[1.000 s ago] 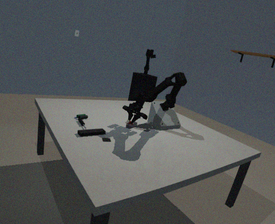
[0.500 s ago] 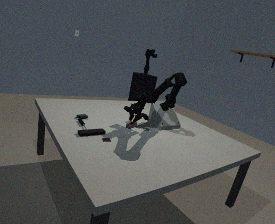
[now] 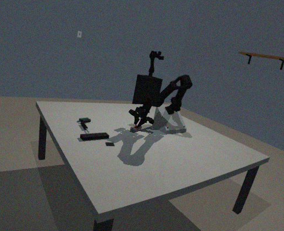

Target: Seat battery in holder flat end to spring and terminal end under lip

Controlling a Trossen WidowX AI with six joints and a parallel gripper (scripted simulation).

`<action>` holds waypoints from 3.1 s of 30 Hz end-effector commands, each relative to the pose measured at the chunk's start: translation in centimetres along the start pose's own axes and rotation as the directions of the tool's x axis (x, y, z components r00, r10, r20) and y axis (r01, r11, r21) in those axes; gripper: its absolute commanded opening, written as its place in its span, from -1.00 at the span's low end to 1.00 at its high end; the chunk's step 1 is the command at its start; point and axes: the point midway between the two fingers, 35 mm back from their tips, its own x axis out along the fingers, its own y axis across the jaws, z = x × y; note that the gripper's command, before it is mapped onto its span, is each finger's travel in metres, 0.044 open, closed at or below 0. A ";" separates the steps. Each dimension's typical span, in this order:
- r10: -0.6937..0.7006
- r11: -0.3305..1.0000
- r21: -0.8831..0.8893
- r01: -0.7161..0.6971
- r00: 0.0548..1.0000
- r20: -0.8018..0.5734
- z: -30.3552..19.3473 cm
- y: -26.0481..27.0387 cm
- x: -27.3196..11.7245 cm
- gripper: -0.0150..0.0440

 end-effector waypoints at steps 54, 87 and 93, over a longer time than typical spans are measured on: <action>-0.055 0.998 -0.007 0.054 0.991 -0.119 -0.6 -1.3 0.4 -0.26; -0.042 0.999 -0.035 0.033 0.952 -0.303 -0.7 -0.9 1.0 -0.26; -0.043 0.999 -0.037 0.032 0.941 -0.336 -0.7 -0.8 1.0 -0.26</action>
